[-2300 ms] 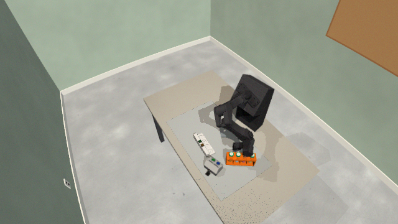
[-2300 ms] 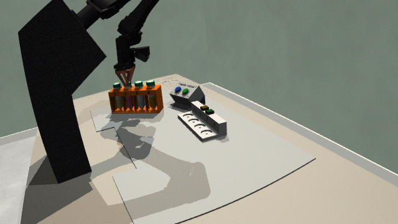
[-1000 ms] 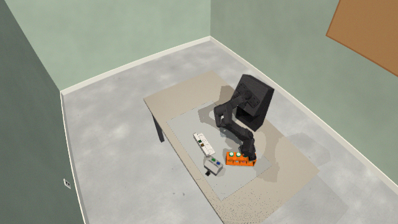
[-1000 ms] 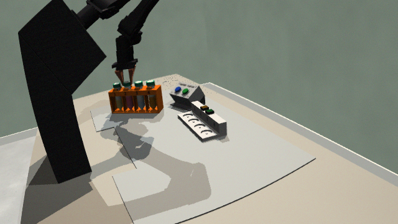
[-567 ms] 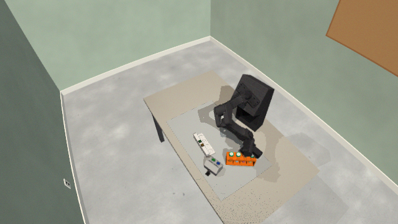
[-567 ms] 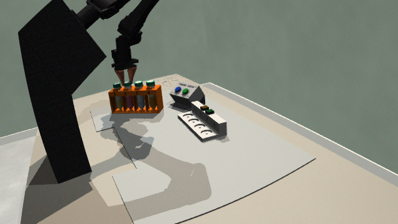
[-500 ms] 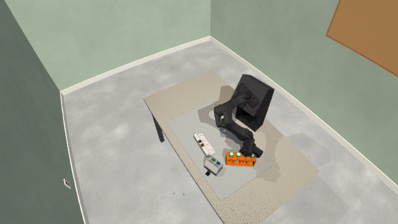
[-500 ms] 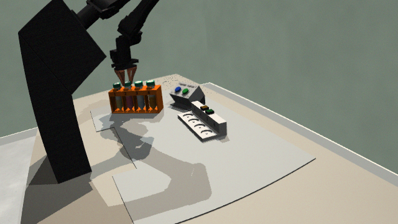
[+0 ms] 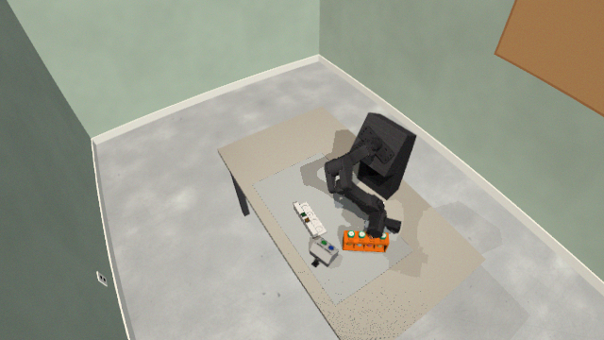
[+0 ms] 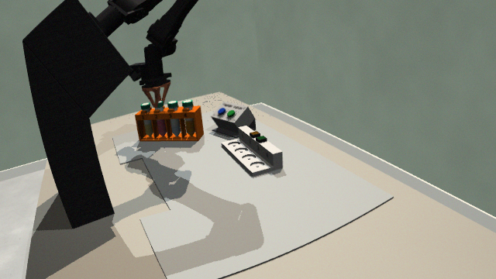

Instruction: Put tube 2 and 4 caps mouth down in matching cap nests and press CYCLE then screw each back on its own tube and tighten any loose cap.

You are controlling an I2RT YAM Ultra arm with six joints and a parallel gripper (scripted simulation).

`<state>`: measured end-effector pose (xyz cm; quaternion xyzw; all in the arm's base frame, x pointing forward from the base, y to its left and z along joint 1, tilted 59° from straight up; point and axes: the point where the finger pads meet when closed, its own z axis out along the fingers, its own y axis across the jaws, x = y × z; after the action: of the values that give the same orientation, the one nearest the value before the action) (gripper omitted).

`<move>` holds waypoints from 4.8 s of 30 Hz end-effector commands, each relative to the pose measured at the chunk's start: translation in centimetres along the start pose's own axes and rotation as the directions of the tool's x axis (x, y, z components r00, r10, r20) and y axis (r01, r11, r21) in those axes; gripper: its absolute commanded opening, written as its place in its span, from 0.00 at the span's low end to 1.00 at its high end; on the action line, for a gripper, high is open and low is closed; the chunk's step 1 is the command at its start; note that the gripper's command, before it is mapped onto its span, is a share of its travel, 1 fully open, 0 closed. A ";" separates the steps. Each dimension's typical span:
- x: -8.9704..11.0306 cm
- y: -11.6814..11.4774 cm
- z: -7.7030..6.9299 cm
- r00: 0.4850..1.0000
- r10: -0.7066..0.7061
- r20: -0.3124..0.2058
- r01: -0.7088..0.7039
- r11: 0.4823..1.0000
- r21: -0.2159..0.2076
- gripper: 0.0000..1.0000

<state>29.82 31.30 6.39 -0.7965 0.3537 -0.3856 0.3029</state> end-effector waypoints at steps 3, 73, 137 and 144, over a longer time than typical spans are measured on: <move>-0.1 -0.1 -0.2 1.000 -0.023 0.002 0.023 1.000 0.005 0.49; -0.3 -0.3 -2.8 0.004 1.000 0.005 -1.000 0.004 -0.002 0.00; 31.0 4.5 -4.6 -0.673 0.740 0.008 -0.740 -0.673 0.001 0.00; 31.1 4.5 -1.6 -0.673 0.740 0.008 -0.740 -0.673 0.001 0.00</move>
<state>40.17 3.73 15.93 0.0002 0.8761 0.1229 0.4663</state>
